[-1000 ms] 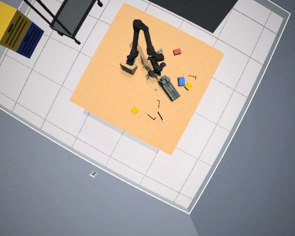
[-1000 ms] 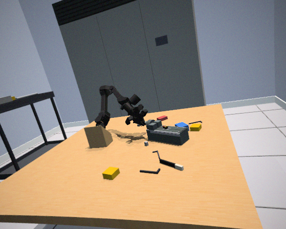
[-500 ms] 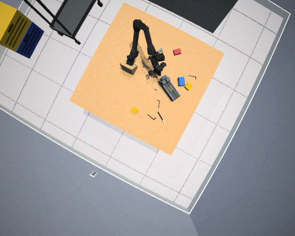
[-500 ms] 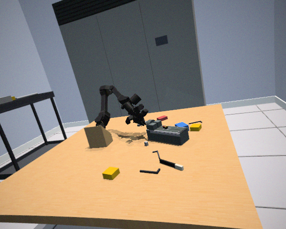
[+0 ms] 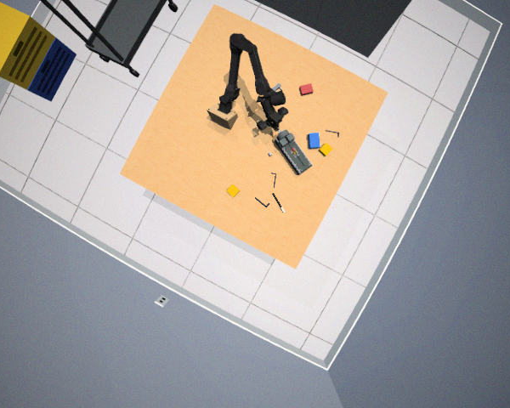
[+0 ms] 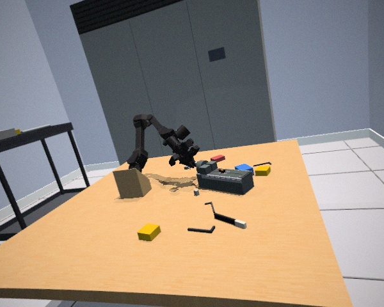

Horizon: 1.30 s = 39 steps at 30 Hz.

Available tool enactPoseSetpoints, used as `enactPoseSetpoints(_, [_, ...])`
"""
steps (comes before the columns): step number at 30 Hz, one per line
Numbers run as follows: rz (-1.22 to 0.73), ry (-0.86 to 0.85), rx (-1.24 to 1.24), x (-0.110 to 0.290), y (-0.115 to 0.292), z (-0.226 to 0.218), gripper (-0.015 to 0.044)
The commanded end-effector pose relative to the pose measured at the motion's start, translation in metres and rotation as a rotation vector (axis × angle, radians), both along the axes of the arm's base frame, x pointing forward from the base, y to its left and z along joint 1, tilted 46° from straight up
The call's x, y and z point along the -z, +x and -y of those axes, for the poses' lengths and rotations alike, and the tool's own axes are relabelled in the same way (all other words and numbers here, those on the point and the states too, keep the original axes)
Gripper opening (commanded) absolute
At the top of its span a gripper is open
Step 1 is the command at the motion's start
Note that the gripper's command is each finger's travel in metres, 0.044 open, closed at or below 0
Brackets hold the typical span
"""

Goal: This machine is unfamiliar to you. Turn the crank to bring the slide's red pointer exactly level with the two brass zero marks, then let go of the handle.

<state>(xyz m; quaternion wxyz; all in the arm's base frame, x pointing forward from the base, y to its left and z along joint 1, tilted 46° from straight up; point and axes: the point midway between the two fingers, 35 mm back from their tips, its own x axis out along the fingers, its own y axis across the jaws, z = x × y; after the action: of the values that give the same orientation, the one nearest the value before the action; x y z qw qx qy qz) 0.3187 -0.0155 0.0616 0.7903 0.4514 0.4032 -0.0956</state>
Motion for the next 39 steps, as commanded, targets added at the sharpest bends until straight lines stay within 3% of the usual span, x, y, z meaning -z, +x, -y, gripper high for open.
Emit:
enactPoseSetpoints(1, [0.023,0.004,-0.006,-0.0083,0.0036,-0.0020,0.0000])
enactPoseSetpoints(39, [0.023,0.004,-0.006,-0.0115,0.0061,-0.0047,0.0000])
